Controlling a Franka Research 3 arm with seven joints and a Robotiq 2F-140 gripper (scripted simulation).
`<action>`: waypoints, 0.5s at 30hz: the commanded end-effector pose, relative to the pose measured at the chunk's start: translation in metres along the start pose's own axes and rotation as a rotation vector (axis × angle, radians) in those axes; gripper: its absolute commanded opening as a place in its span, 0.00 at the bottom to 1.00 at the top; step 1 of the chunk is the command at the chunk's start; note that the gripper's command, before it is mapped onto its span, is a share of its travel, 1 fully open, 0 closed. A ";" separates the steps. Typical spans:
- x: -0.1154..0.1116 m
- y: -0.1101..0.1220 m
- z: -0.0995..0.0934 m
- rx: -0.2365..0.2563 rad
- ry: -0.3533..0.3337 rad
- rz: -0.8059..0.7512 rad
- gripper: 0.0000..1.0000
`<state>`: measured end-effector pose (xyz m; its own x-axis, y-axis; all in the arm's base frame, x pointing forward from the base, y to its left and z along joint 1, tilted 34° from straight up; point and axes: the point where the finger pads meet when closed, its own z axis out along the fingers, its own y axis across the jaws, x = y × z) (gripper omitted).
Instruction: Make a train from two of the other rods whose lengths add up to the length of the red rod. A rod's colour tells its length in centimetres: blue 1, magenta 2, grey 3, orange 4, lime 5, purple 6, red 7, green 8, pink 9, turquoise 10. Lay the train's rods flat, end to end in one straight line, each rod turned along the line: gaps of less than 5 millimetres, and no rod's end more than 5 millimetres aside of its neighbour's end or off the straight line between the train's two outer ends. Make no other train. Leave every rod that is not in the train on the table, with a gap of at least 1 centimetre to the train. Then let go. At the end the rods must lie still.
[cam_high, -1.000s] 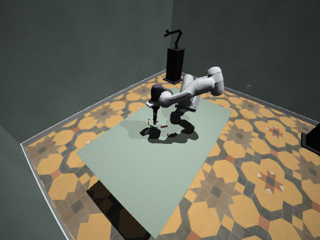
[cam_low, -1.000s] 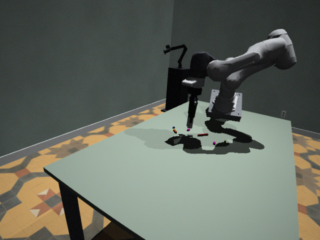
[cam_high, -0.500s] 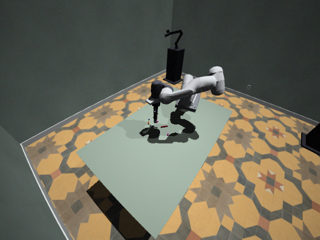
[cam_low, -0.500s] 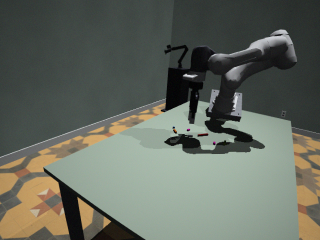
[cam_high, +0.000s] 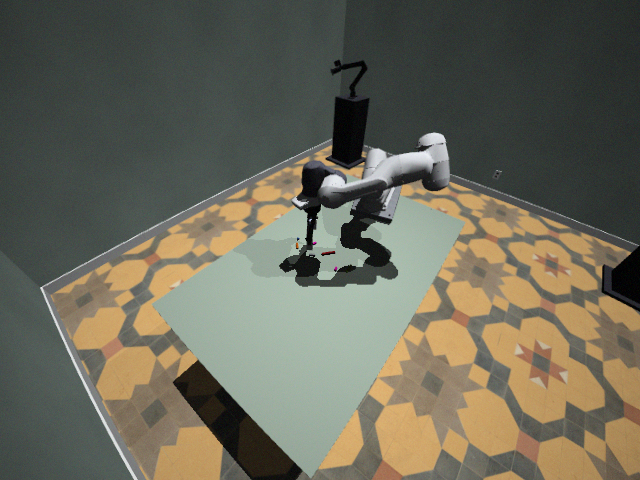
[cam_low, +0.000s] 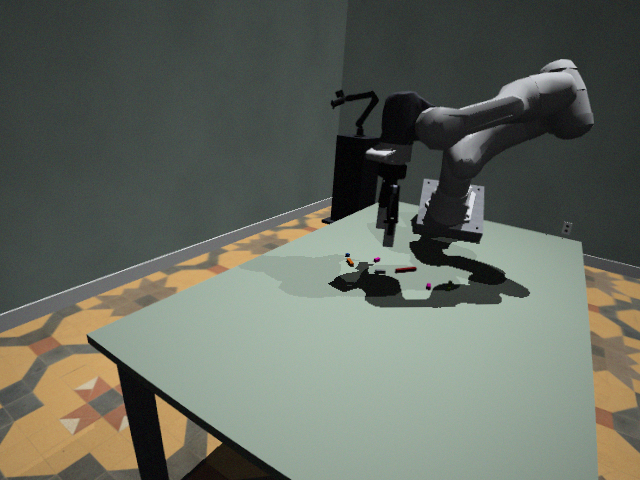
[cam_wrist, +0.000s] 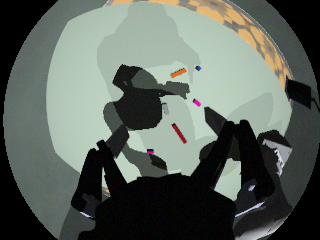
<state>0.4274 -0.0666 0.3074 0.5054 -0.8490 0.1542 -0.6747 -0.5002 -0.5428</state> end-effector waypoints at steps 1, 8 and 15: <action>-0.001 -0.001 0.000 -0.001 -0.003 0.004 1.00; -0.004 -0.004 -0.006 0.003 0.002 -0.025 1.00; -0.014 -0.016 -0.032 0.017 0.022 -0.146 1.00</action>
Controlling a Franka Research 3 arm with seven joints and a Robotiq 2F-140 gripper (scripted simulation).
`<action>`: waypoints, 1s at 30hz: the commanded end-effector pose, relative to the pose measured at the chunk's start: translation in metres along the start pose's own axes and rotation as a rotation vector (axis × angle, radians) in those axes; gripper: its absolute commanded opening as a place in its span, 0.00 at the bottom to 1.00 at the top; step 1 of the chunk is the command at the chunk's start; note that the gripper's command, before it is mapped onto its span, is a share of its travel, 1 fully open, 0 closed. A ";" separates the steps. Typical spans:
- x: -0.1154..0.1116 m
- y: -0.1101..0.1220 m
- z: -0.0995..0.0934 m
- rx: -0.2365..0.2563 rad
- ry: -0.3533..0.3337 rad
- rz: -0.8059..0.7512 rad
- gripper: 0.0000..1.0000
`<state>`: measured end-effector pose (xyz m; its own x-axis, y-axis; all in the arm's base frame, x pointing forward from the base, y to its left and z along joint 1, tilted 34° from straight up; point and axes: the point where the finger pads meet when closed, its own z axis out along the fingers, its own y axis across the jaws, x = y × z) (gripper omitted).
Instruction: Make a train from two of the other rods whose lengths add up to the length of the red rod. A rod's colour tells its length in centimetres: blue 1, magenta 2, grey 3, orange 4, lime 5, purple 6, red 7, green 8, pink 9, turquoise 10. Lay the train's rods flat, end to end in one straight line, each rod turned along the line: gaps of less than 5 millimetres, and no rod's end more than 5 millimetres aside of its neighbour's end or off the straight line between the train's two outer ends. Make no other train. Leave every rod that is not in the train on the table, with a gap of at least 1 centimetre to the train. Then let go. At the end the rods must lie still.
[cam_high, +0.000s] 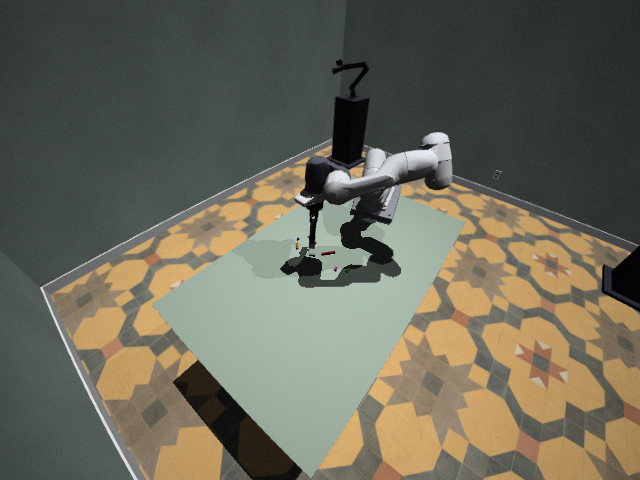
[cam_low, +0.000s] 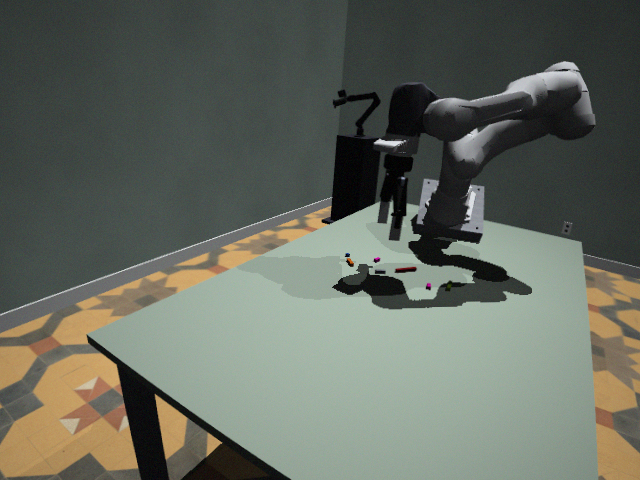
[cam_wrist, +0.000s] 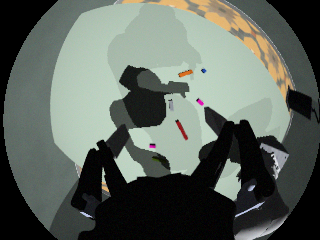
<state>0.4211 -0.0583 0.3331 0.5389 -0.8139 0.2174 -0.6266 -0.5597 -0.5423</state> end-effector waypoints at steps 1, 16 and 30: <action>-0.009 -0.006 -0.016 0.007 0.000 -0.107 1.00; -0.015 -0.012 -0.078 0.051 0.045 -0.420 1.00; 0.000 0.005 -0.107 0.076 0.065 -0.669 1.00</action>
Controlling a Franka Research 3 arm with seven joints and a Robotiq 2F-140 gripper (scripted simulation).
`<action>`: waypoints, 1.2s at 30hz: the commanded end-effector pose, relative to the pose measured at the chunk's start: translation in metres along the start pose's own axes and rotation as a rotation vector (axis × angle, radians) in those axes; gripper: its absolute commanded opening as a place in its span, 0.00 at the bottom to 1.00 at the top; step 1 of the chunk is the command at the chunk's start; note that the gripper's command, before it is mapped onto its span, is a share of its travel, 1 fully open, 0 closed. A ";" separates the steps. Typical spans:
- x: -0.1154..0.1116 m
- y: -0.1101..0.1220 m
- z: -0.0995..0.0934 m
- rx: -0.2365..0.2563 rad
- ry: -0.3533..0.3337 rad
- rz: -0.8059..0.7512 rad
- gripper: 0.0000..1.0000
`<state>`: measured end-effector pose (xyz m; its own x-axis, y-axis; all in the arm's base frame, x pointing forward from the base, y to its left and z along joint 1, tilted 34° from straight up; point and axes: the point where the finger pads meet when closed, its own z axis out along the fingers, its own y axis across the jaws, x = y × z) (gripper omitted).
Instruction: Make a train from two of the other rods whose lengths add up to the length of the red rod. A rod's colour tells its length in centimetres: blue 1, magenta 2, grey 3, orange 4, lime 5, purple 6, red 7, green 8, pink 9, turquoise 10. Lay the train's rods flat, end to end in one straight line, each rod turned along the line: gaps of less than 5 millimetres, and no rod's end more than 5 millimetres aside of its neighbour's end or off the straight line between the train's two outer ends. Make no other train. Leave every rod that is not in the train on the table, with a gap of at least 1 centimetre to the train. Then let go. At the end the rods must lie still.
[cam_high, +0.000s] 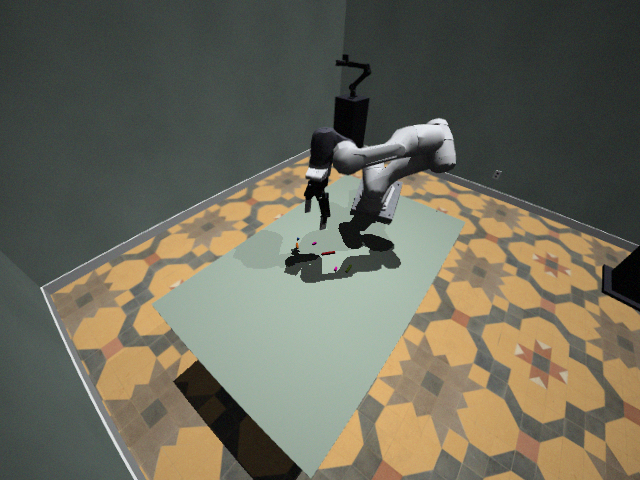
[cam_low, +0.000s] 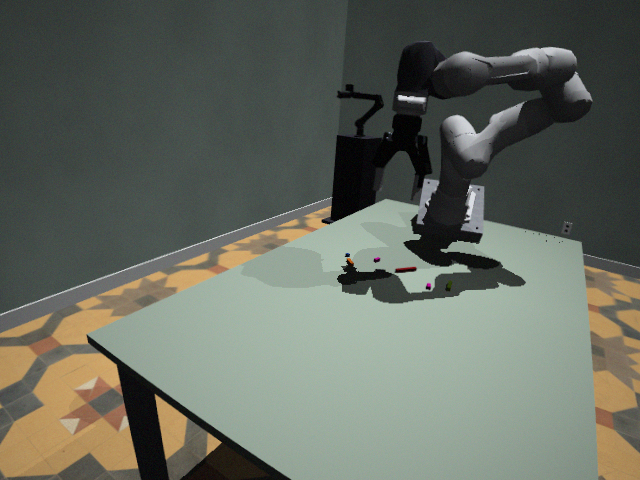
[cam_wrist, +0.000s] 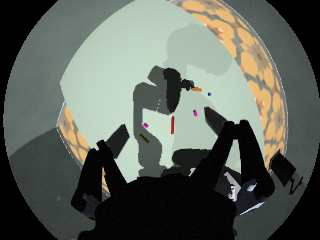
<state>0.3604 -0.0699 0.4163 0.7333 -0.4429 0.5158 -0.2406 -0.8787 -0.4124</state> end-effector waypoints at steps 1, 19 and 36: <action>0.003 0.009 -0.004 0.000 0.002 -0.167 1.00; 0.014 0.045 0.000 0.013 -0.008 -0.409 1.00; 0.024 0.079 0.032 0.016 -0.038 -0.649 1.00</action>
<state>0.3745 -0.1347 0.3727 0.7866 0.0524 0.6153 0.1725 -0.9754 -0.1374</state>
